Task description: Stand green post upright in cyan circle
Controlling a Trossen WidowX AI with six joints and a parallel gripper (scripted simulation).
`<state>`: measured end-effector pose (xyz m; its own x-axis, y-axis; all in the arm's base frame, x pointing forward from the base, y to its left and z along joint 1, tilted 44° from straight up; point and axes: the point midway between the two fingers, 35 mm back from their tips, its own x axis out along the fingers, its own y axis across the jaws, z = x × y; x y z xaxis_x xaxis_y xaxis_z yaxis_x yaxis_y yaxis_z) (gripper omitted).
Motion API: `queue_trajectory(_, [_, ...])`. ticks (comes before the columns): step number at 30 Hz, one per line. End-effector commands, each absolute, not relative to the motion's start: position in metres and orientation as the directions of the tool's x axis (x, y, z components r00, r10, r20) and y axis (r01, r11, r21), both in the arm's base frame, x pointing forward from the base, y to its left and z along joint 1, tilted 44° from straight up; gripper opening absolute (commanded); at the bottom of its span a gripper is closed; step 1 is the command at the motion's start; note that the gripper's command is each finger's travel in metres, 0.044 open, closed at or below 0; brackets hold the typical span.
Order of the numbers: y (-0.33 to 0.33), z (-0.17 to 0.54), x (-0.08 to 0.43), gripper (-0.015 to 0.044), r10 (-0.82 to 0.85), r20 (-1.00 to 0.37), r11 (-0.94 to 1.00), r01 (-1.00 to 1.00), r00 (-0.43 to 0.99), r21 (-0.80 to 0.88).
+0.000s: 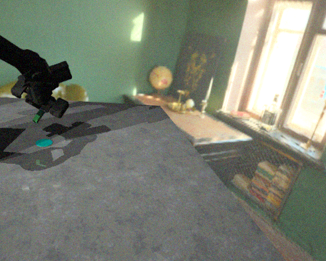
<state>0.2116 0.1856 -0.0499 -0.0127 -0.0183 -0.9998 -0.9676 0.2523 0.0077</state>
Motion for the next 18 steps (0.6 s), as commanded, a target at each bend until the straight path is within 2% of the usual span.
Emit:
queue_trajectory(1, [0.1839, -0.0493, 0.2105, 0.0023, 0.014, -1.000, 0.247, -0.969, -0.010, 0.013])
queue_trajectory(18, [0.1829, -0.0474, 0.2117, 0.0023, 0.138, -0.990, 0.227, -0.974, 0.014, 0.018])
